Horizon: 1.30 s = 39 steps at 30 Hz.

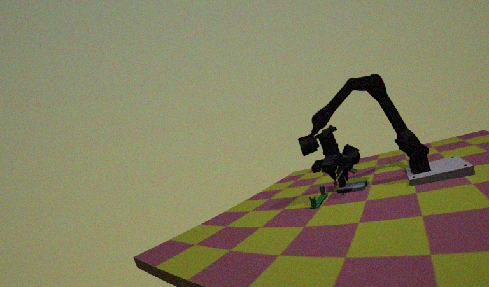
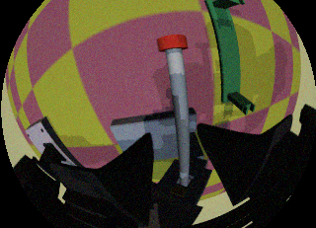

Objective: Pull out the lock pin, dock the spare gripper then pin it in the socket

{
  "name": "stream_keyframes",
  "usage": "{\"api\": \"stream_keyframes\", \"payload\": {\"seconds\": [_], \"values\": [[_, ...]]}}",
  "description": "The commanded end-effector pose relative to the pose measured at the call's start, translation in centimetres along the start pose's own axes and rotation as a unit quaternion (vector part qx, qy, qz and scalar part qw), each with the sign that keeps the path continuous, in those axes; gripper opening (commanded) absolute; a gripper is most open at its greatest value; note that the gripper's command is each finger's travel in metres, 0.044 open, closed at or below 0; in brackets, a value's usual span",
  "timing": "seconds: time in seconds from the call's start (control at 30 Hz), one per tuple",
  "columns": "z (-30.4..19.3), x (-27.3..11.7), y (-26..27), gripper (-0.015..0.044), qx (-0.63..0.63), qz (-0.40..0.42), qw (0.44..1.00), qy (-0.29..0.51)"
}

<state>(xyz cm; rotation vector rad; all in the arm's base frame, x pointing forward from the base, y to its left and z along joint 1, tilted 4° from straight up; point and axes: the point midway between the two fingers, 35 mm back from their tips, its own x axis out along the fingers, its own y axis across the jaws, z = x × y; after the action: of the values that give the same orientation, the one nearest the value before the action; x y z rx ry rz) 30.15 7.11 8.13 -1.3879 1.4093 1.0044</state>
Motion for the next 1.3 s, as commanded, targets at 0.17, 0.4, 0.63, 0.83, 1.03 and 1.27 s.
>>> {"api": "stream_keyframes", "payload": {"seconds": [0.17,0.4,0.63,0.83,1.03,1.27], "values": [[0.8,-1.8,0.1,0.02,-0.001,0.0,1.0,0.0],[1.5,-3.3,0.2,0.02,-0.004,0.0,1.0,0.002],[2.2,-4.8,0.2,0.02,-0.008,0.0,1.0,0.003],[2.7,-6.2,0.3,0.02,-0.01,-0.001,1.0,0.005],[3.3,-7.6,0.3,0.02,-0.013,-0.001,1.0,0.006],[3.5,-8.1,0.4,0.0253,-0.016,-0.002,1.0,0.008]]}}
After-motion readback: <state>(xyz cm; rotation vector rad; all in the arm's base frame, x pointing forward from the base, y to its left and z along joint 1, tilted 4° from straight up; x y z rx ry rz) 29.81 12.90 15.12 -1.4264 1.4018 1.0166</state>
